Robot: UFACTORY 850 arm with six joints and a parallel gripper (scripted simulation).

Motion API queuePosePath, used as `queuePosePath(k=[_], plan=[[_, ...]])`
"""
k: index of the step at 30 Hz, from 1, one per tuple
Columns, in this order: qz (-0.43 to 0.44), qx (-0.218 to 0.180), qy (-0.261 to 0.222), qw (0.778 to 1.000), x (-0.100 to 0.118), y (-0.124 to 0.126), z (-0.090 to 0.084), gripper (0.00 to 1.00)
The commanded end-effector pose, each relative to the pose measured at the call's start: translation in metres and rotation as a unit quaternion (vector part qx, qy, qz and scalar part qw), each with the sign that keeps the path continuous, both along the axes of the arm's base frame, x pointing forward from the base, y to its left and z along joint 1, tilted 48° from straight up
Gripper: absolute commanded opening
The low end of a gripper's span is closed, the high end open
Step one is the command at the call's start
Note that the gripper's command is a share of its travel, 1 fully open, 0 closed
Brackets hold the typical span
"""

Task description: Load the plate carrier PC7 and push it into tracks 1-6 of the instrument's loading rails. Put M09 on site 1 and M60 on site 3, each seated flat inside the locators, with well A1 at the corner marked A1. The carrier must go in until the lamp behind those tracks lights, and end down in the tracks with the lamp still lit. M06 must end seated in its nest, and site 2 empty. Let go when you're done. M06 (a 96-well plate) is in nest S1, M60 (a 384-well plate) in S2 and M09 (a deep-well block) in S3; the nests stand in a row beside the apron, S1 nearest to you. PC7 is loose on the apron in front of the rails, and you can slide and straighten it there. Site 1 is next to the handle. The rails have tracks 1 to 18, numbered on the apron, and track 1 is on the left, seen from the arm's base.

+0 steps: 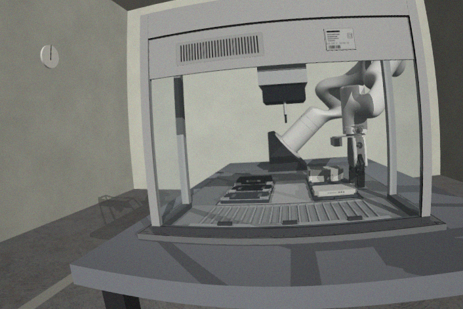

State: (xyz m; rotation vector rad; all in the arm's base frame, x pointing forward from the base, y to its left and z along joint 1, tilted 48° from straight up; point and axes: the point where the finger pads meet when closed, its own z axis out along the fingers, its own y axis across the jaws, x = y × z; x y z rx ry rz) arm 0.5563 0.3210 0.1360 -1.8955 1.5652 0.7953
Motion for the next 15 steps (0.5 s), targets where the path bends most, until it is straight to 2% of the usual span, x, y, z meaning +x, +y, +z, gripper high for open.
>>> queuePosePath(k=[1,15], plan=[[0.0,0.0,-0.001,1.0,0.0004,0.0019,0.0032,1.0],[0.0,0.0,-0.001,1.0,-0.0008,0.0071,0.0091,1.0]])
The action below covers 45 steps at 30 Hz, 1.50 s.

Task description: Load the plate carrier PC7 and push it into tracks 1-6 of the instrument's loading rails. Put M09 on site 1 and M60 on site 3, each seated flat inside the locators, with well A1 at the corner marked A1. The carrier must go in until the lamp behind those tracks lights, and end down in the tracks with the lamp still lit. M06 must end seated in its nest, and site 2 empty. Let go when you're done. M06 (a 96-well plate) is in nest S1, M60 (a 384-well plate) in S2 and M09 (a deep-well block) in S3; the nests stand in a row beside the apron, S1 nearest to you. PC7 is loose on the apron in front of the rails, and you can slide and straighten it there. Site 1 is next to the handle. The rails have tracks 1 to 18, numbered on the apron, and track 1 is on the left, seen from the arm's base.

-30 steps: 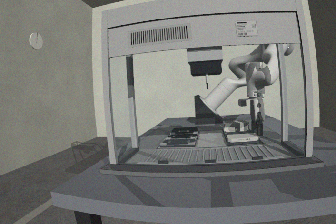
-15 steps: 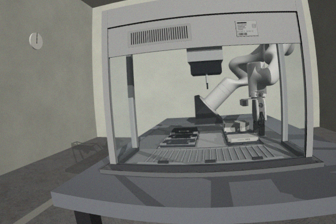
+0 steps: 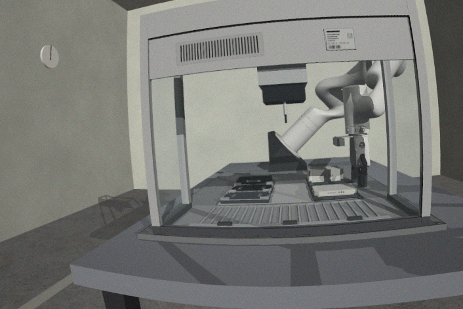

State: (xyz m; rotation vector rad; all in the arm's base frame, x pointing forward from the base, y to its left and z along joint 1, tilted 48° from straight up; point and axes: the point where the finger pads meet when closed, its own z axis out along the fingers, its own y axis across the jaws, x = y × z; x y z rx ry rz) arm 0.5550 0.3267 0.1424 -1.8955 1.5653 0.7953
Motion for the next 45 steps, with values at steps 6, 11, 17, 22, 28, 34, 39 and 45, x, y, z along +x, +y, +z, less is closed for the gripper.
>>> queuePosePath(k=[6,11,17,22,28,34,39,45], plan=[[0.0,0.0,-0.001,1.0,0.0,0.004,0.006,1.0],[0.0,0.0,-0.001,1.0,0.0,0.005,0.007,1.0],[0.0,0.0,-0.001,1.0,-0.001,0.008,0.01,1.0],[0.0,0.0,-0.001,1.0,-0.002,0.01,0.013,1.0],[0.0,0.0,-0.001,1.0,-0.002,0.012,0.015,1.0],[0.0,0.0,-0.001,1.0,-0.002,0.014,0.017,1.0],[0.0,0.0,-0.001,1.0,-0.002,0.014,0.017,1.0],[0.0,0.0,-0.001,1.0,-0.002,0.01,0.02,1.0]])
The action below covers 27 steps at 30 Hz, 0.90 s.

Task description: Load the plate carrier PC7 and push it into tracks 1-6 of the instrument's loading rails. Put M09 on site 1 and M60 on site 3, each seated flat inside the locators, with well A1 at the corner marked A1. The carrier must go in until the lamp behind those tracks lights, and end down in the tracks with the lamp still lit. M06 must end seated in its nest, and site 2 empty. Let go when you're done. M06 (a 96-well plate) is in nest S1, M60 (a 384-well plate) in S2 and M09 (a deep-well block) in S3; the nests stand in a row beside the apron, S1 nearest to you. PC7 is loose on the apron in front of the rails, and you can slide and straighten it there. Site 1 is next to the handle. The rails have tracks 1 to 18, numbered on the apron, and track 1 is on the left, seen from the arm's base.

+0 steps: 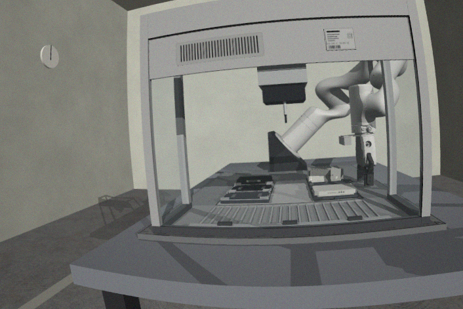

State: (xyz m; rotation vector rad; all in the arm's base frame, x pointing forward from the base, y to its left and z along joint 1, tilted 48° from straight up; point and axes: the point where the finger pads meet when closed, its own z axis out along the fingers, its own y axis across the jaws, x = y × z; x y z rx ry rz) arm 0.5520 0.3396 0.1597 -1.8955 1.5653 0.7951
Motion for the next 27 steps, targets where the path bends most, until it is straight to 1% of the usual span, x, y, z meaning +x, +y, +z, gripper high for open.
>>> queuePosePath(k=[1,27], plan=[[0.0,0.0,-0.001,1.0,0.001,-0.004,0.004,1.0],[0.0,0.0,-0.001,1.0,0.005,-0.033,0.031,1.0]])
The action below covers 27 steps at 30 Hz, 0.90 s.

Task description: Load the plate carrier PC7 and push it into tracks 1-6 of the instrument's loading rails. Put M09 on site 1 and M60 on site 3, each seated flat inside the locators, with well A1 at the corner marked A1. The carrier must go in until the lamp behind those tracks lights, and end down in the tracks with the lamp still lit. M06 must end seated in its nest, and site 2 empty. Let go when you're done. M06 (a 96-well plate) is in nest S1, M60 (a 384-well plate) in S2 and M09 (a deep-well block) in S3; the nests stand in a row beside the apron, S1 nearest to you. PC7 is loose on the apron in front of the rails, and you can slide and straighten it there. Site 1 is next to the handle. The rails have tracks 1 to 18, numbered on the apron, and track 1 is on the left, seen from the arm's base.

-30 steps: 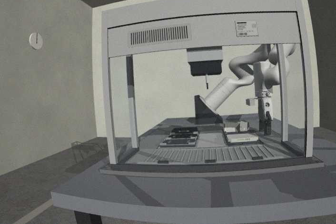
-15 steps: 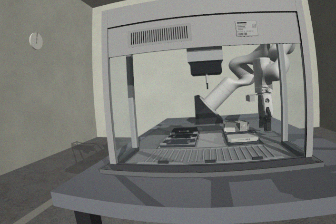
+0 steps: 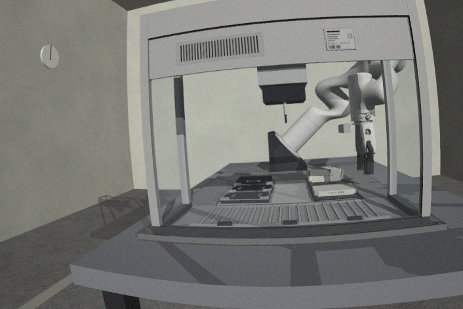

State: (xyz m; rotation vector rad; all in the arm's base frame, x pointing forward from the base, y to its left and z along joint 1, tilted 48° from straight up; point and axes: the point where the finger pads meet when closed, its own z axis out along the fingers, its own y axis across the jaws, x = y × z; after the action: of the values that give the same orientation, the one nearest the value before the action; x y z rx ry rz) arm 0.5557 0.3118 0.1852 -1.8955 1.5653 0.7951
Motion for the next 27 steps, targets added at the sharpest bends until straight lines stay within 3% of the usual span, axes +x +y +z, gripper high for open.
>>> queuePosePath(k=[1,27], plan=[[0.0,0.0,-0.001,1.0,0.002,-0.007,0.007,1.0],[0.0,0.0,-0.001,1.0,0.005,-0.034,0.031,1.0]])
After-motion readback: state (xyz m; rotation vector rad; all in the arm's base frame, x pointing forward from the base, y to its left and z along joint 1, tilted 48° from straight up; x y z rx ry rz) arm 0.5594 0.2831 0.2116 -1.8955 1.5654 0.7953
